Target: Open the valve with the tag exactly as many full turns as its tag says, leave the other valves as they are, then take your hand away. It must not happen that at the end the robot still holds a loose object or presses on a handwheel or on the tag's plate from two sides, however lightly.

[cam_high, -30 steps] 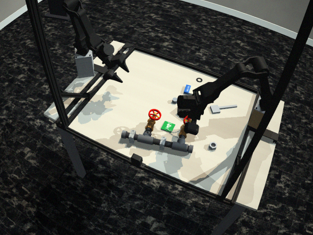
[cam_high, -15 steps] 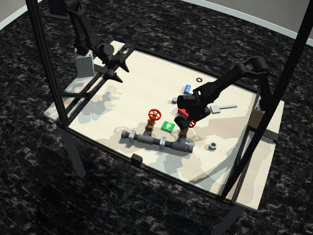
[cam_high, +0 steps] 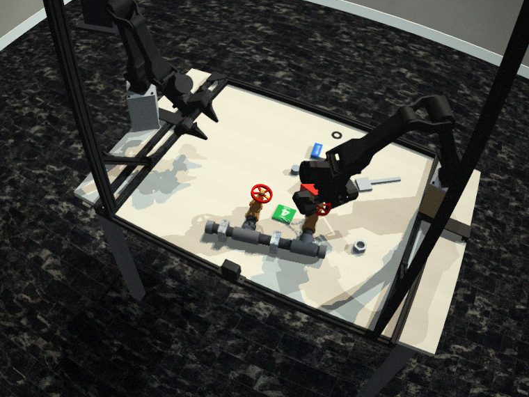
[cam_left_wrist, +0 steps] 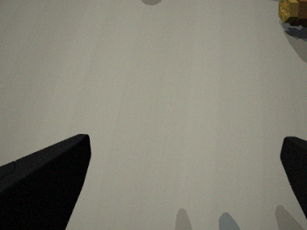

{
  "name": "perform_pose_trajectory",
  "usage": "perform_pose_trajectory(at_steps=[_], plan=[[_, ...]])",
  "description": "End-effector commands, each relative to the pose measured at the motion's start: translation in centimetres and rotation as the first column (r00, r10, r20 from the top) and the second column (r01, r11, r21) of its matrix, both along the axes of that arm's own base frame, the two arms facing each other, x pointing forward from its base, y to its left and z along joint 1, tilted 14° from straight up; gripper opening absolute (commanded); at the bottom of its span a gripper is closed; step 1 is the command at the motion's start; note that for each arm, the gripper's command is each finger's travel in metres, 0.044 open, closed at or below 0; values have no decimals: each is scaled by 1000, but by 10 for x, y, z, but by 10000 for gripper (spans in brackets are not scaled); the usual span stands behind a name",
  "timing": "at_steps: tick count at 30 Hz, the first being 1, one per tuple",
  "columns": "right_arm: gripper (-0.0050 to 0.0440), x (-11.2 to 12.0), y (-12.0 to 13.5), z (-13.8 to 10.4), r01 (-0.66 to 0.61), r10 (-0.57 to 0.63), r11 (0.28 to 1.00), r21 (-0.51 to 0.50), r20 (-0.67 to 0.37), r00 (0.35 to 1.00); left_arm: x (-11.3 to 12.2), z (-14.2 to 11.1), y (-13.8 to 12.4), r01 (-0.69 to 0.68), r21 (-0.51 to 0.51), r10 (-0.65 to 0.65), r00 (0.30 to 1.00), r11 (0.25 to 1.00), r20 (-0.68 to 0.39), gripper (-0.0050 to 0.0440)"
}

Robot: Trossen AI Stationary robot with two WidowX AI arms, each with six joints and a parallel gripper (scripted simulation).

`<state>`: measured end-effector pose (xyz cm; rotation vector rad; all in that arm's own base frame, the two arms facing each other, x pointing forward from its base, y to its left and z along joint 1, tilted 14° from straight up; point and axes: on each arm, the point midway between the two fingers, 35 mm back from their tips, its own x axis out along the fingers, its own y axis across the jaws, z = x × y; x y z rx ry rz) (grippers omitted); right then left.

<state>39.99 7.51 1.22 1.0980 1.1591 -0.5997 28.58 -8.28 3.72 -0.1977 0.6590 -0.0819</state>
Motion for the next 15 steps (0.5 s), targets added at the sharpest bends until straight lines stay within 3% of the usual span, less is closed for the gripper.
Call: perform_pose_trajectory(at_steps=[1, 2, 5, 9, 11, 12, 15], plan=[[232, 0, 0, 0, -3, 3, 1000, -1, 0, 1000, 0, 0, 0, 0, 0, 0, 1000, 1000, 0, 400], [208, 0, 0, 0, -3, 3, 1000, -1, 0, 1000, 0, 0, 0, 0, 0, 0, 1000, 1000, 0, 400], [208, 0, 0, 0, -3, 3, 1000, -1, 0, 1000, 0, 0, 0, 0, 0, 0, 1000, 1000, 0, 400], [112, 0, 0, 0, -3, 3, 1000, -1, 0, 1000, 0, 0, 0, 0, 0, 0, 1000, 1000, 0, 400], [112, 0, 0, 0, -3, 3, 1000, -1, 0, 1000, 0, 0, 0, 0, 0, 0, 1000, 1000, 0, 400], [88, 0, 0, 0, -14, 14, 1000, -6, 2, 1000, 0, 0, 0, 0, 0, 0, 1000, 1000, 0, 400], [16, 0, 0, 0, -214, 216, 973, -82, 26, 976, 0, 0, 0, 0, 0, 0, 1000, 1000, 0, 400]])
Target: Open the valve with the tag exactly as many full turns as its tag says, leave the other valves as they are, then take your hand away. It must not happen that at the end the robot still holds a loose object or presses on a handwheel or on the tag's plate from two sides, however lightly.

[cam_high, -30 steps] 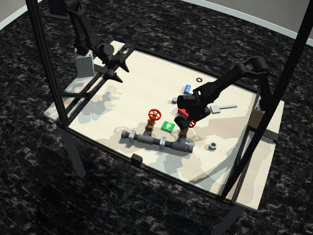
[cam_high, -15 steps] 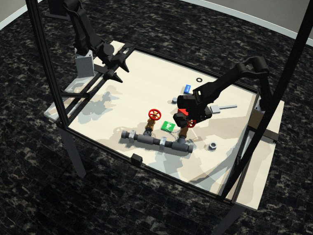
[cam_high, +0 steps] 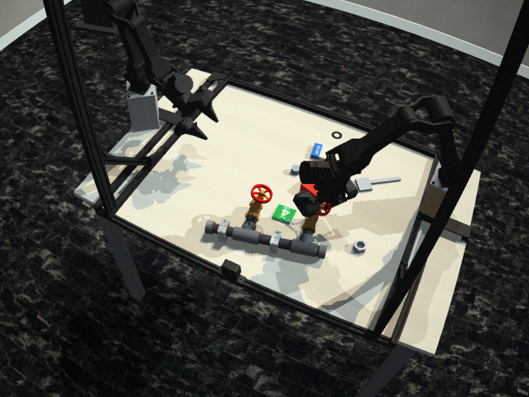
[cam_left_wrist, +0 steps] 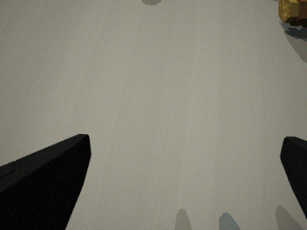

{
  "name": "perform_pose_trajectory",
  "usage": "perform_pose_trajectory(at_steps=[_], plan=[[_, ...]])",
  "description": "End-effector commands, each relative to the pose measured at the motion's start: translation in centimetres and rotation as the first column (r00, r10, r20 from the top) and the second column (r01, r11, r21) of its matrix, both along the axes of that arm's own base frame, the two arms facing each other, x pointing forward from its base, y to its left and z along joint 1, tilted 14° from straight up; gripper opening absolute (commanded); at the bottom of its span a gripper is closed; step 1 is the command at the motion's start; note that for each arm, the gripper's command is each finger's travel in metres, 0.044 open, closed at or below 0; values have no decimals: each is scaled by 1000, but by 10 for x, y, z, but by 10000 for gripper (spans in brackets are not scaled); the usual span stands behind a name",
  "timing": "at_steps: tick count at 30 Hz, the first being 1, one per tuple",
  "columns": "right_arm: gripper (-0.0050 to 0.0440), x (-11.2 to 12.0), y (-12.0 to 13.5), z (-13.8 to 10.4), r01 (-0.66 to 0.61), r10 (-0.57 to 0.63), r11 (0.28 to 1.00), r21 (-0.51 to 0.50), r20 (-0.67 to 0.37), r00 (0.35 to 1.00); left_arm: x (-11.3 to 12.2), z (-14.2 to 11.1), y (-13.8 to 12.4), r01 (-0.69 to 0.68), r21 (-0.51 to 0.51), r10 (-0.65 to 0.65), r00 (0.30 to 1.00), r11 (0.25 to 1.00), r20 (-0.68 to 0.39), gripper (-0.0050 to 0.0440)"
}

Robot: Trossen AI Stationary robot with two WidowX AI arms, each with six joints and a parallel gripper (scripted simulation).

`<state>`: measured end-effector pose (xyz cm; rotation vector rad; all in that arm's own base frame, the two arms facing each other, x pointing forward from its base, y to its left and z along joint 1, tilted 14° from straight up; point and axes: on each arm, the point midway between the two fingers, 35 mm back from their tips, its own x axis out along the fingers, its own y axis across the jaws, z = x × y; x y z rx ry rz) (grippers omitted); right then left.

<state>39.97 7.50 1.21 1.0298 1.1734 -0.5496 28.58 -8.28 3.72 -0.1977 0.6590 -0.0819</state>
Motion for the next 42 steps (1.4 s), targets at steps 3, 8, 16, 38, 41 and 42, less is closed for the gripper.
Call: perform_pose_trajectory(at_steps=[3, 8, 16, 38, 41, 42], plan=[[0, 0, 0, 0, -292, 297, 950, -113, 31, 954, 0, 0, 0, 0, 0, 0, 1000, 1000, 0, 400], [0, 0, 0, 0, -502, 519, 840, -207, 31, 855, 0, 0, 0, 0, 0, 0, 1000, 1000, 0, 400], [0, 0, 0, 0, -736, 778, 590, -331, -9, 628, 0, 0, 0, 0, 0, 0, 1000, 1000, 0, 400], [72, 0, 0, 0, -880, 981, 2, -476, -170, 94, 0, 0, 0, 0, 0, 0, 1000, 1000, 0, 400], [144, 0, 0, 0, -880, 981, 2, -476, -170, 94, 0, 0, 0, 0, 0, 0, 1000, 1000, 0, 400], [168, 0, 0, 0, -880, 981, 2, -476, -170, 94, 0, 0, 0, 0, 0, 0, 1000, 1000, 0, 400]])
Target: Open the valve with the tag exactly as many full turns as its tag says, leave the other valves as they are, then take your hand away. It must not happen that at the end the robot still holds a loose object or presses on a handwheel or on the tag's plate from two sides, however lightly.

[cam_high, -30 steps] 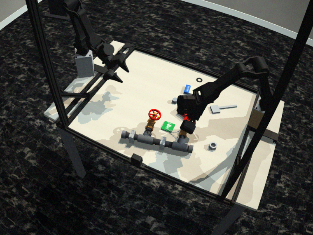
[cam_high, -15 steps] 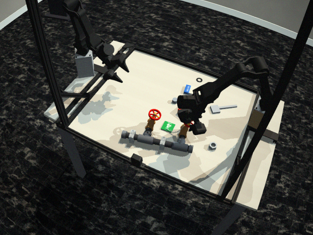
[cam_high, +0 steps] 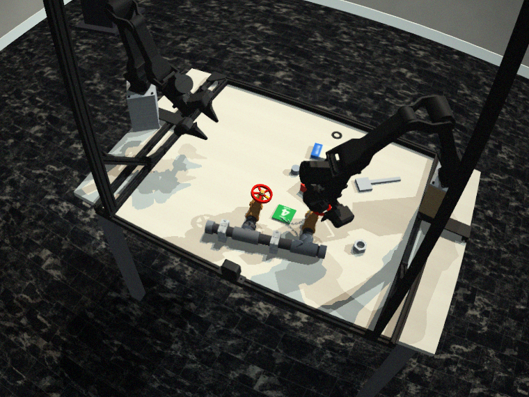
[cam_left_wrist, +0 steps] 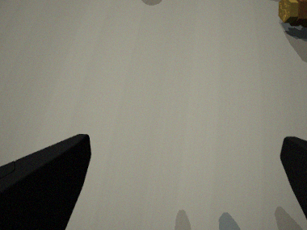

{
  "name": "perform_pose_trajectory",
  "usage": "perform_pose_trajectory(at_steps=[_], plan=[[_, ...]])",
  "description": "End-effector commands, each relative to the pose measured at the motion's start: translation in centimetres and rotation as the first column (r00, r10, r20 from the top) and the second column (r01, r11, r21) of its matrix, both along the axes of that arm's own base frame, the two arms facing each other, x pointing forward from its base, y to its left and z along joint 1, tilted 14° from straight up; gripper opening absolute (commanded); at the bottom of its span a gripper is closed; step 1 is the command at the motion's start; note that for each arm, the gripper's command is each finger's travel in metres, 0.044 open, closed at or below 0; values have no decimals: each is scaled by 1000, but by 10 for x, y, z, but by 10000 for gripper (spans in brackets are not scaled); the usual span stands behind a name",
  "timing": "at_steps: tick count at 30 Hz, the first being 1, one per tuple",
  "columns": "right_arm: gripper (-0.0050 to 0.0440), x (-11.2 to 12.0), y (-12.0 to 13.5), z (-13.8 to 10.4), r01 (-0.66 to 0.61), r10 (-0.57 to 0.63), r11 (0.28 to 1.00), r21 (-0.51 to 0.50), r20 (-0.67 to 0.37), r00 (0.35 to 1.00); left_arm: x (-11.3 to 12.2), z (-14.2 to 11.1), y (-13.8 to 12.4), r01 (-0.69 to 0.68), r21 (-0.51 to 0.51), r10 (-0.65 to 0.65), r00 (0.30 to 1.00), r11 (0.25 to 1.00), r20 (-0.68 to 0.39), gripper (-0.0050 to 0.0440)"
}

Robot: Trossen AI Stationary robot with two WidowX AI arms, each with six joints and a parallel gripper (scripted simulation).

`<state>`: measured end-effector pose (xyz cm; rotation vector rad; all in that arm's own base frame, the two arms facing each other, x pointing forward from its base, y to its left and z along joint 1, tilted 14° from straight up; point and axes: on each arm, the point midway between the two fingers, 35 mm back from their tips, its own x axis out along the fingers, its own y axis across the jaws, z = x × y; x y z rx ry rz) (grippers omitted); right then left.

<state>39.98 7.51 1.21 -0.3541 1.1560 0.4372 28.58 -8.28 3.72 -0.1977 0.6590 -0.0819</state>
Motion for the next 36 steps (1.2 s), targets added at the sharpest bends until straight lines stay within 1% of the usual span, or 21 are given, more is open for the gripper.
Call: perform_pose_trajectory(at_steps=[1, 3, 5, 11, 12, 16, 17, 18, 19, 20, 22, 23, 24, 27, 31, 36], plan=[[192, 0, 0, 0, 6, -6, 1000, 2, -1, 1000, 0, 0, 0, 0, 0, 0, 1000, 1000, 0, 400], [240, 0, 0, 0, 6, -6, 1000, 2, -1, 1000, 0, 0, 0, 0, 0, 0, 1000, 1000, 0, 400], [240, 0, 0, 0, 6, -6, 1000, 2, -1, 1000, 0, 0, 0, 0, 0, 0, 1000, 1000, 0, 400], [384, 0, 0, 0, 6, -6, 1000, 2, -1, 1000, 0, 0, 0, 0, 0, 0, 1000, 1000, 0, 400], [400, 0, 0, 0, 6, -6, 1000, 2, -1, 1000, 0, 0, 0, 0, 0, 0, 1000, 1000, 0, 400], [400, 0, 0, 0, 21, -21, 1000, 8, -4, 1000, 0, 0, 0, 0, 0, 0, 1000, 1000, 0, 400], [400, 0, 0, 0, 67, -66, 998, 24, -11, 998, 0, 0, 0, 0, 0, 0, 1000, 1000, 0, 400], [400, 0, 0, 0, 142, -141, 989, 49, -26, 990, 0, 0, 0, 0, 0, 0, 1000, 1000, 0, 400], [400, 0, 0, 0, 232, -229, 969, 79, -47, 972, 0, 0, 0, 0, 0, 0, 1000, 1000, 0, 400], [400, 0, 0, 0, 286, -281, 954, 95, -60, 958, 0, 0, 0, 0, 0, 0, 1000, 1000, 0, 400], [400, 0, 0, 0, 286, -281, 954, 95, -60, 958, 0, 0, 0, 0, 0, 0, 1000, 1000, 0, 400], [400, 0, 0, 0, 373, -365, 920, 122, -85, 927, 0, 0, 0, 0, 0, 0, 1000, 1000, 0, 400], [400, 0, 0, 0, 432, -421, 891, 138, -103, 901, 0, 0, 0, 0, 0, 0, 1000, 1000, 0, 400], [400, 0, 0, 0, 559, -539, 812, 171, -148, 829, 0, 0, 0, 0, 0, 0, 1000, 1000, 0, 400], [400, 0, 0, 0, 709, -675, 676, 203, -214, 706, 0, 0, 0, 0, 0, 0, 1000, 1000, 0, 400], [400, 0, 0, 0, 856, -801, 467, 223, -303, 516, 0, 0, 0, 0, 0, 0, 1000, 1000, 0, 400]])
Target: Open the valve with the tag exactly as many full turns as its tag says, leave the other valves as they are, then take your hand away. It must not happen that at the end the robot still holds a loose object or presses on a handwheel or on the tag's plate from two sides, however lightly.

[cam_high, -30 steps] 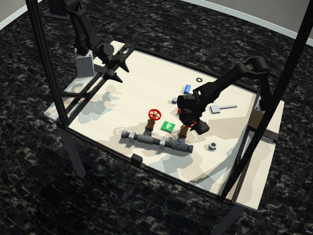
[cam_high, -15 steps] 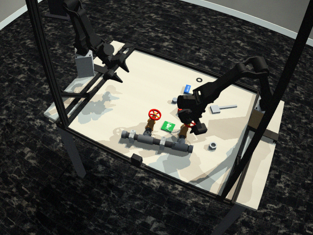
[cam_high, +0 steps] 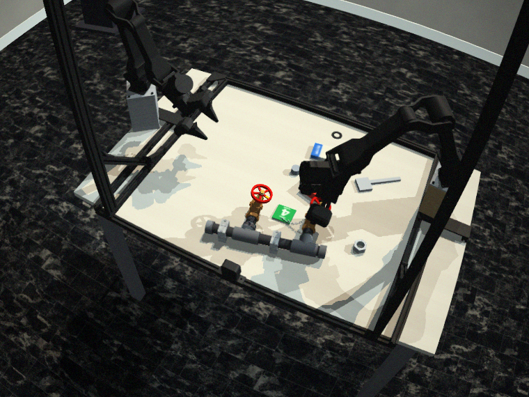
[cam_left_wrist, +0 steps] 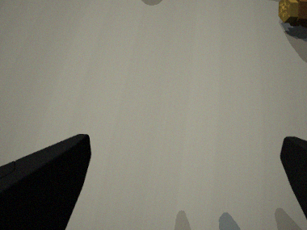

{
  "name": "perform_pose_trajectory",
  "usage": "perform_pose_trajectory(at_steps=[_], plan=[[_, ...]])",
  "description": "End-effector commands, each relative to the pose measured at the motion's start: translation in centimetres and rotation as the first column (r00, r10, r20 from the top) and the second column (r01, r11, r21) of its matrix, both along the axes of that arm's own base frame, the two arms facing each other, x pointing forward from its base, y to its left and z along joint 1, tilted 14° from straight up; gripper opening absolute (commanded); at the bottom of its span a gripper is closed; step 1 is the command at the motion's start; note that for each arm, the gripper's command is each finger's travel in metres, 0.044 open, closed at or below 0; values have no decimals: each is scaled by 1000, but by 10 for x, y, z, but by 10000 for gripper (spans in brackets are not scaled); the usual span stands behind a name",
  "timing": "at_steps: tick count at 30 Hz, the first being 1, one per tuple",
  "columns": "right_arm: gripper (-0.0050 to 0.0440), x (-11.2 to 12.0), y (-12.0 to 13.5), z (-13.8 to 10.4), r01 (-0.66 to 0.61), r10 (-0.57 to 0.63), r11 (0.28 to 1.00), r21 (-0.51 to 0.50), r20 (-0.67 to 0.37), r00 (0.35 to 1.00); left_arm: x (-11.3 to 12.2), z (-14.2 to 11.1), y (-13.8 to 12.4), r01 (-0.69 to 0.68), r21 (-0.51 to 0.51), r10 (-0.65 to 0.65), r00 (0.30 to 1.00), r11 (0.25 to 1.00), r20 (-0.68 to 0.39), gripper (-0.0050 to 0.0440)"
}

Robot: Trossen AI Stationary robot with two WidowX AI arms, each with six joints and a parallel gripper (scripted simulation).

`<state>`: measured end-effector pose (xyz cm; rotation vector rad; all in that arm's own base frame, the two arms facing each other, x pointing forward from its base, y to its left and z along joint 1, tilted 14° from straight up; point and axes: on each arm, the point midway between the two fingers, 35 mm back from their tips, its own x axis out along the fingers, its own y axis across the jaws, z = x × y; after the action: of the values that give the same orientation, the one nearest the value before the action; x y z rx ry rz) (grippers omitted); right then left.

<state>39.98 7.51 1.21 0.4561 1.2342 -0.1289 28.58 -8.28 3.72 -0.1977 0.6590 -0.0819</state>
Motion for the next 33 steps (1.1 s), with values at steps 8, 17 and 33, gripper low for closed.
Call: perform_pose_trajectory(at_steps=[8, 17, 33], plan=[[400, 0, 0, 0, 486, -471, 861, 152, -122, 873, 0, 0, 0, 0, 0, 0, 1000, 1000, 0, 400], [400, 0, 0, 0, 645, -618, 740, 190, -185, 764, 0, 0, 0, 0, 0, 0, 1000, 1000, 0, 400], [160, 0, 0, 0, 630, -605, 754, 188, -177, 777, 0, 0, 0, 0, 0, 0, 1000, 1000, 0, 400]])
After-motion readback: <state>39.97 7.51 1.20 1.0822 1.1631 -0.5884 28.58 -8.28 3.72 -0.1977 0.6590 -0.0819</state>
